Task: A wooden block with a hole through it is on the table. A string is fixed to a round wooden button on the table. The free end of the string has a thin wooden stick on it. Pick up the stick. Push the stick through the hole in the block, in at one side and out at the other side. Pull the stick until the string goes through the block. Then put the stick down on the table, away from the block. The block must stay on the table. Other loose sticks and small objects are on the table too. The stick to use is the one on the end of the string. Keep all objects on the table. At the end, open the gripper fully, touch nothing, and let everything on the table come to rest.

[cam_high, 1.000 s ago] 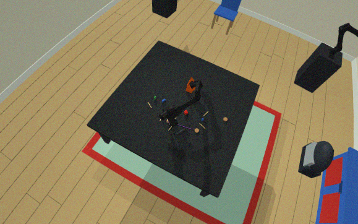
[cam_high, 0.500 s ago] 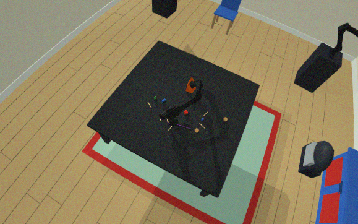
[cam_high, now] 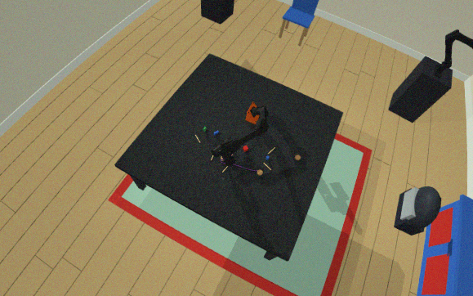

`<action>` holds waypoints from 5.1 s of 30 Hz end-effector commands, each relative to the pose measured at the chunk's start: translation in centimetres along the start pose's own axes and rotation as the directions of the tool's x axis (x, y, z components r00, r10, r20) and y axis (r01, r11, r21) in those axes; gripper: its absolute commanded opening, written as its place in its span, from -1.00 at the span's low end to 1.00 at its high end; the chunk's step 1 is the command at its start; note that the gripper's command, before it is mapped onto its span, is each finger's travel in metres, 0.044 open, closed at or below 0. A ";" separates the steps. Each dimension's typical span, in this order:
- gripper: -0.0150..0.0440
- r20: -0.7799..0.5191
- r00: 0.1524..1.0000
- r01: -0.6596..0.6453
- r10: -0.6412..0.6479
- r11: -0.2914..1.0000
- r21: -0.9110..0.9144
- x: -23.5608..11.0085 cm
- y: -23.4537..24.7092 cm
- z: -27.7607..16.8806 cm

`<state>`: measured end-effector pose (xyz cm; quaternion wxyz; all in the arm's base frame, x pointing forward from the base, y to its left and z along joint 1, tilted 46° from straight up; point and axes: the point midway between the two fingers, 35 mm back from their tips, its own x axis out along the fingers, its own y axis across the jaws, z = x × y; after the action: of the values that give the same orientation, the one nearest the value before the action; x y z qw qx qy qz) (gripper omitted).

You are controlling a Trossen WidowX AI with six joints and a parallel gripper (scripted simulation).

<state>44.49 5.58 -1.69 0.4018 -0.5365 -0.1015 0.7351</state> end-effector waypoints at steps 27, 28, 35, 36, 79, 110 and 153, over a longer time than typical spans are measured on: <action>-0.49 0.023 1.000 -0.003 0.003 1.000 0.024 1.8 1.5 1.0; -0.49 0.023 1.000 -0.003 0.003 1.000 0.024 1.8 1.5 1.0; -0.49 0.023 1.000 -0.003 0.003 1.000 0.024 1.8 1.5 1.0; -0.49 0.023 1.000 -0.003 0.003 1.000 0.024 1.8 1.5 1.0; -0.49 0.031 1.000 -0.003 0.003 1.000 0.024 1.9 1.5 1.0; -0.49 0.038 0.999 -0.004 0.003 1.000 0.024 1.9 1.5 0.9; -0.49 0.043 0.999 -0.004 0.003 1.000 0.024 1.9 1.5 0.9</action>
<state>43.19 5.27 -2.71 0.4125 -0.5250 -0.0986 0.7379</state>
